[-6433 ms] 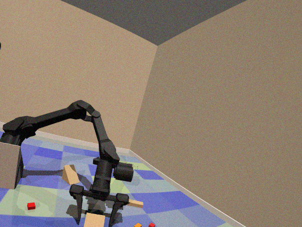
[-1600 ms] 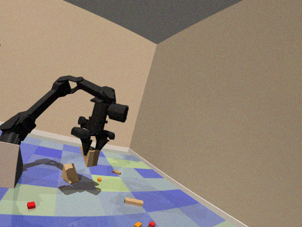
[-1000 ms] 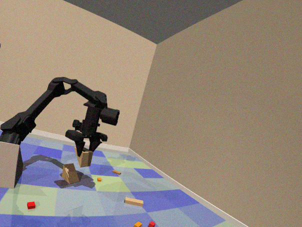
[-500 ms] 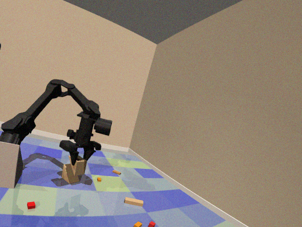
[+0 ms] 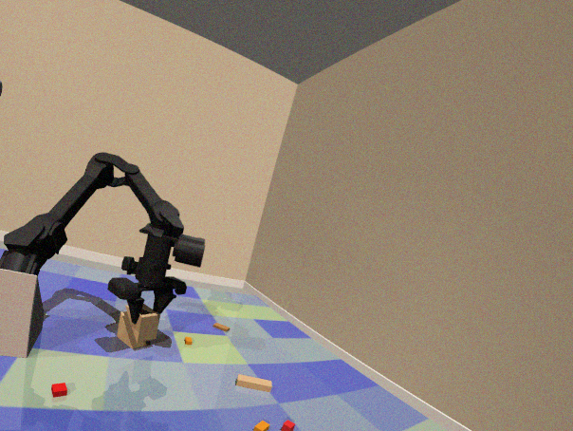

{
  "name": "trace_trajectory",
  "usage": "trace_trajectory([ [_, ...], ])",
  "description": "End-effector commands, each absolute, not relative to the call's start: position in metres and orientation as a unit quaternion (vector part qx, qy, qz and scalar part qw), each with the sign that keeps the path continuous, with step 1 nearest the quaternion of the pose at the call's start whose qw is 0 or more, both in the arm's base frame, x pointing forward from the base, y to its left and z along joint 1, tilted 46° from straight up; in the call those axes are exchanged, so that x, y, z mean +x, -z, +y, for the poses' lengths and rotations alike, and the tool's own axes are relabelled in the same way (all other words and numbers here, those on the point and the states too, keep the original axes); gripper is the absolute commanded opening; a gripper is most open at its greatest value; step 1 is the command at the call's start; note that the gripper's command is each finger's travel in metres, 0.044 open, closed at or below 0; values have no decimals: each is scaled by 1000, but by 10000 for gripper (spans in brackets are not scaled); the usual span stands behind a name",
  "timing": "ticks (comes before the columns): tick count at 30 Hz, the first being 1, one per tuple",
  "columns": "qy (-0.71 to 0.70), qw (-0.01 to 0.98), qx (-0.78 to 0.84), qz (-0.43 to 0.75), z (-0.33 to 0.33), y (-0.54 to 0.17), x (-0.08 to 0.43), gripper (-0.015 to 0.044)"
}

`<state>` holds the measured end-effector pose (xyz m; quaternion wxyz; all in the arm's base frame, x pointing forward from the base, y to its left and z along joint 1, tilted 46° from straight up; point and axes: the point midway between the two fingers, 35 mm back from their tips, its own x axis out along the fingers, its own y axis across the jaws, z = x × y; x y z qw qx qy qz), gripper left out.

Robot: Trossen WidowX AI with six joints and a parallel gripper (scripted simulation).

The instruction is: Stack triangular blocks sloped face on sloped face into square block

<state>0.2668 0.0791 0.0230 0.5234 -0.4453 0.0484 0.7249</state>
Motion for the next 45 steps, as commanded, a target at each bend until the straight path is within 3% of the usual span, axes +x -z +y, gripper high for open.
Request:
trace_trajectory([
  [1,-722,526,-447,46,80,-25,266,0],
  [45,-721,528,-447,45,91,-21,263,0],
])
